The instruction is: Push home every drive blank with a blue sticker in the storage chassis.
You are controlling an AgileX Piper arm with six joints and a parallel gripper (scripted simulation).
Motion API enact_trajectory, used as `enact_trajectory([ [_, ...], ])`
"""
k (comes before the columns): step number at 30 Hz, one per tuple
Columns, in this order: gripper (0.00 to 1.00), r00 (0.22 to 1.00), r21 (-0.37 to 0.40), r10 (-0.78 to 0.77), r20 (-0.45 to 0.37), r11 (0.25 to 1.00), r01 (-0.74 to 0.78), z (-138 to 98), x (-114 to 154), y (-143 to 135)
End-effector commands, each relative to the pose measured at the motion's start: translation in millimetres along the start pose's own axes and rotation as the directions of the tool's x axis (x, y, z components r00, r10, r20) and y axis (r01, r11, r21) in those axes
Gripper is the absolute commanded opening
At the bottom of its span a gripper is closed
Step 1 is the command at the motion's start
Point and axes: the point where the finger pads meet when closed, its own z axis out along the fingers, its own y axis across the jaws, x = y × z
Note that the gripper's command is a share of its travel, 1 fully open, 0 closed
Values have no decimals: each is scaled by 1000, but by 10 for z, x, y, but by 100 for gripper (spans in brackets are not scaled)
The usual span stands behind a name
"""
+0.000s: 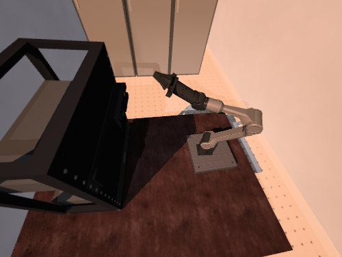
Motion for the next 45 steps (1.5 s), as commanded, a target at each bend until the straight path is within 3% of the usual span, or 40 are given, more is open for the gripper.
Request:
enact_trajectory([
  [1, 0, 1000, 2, -6, 3, 1000, 6, 5, -7, 3],
  [7, 0, 976, 39, 213, -34, 977, -212, 34, 115, 0],
  [14, 0, 890, 88, 450, -80, 892, -443, 53, 295, 50],
  [18, 0, 855, 103, 510, -93, 859, -502, 55, 350, 75],
  [31, 0, 565, 213, 807, -169, 590, -779, 30, 693, 329],
  [33, 0, 517, 230, 837, -178, 546, -806, 22, 739, 377],
  [35, 0, 517, 230, 837, -178, 546, -806, 22, 739, 377],
  [45, 0, 289, 313, 934, -210, 344, -885, -33, 922, 620],
])
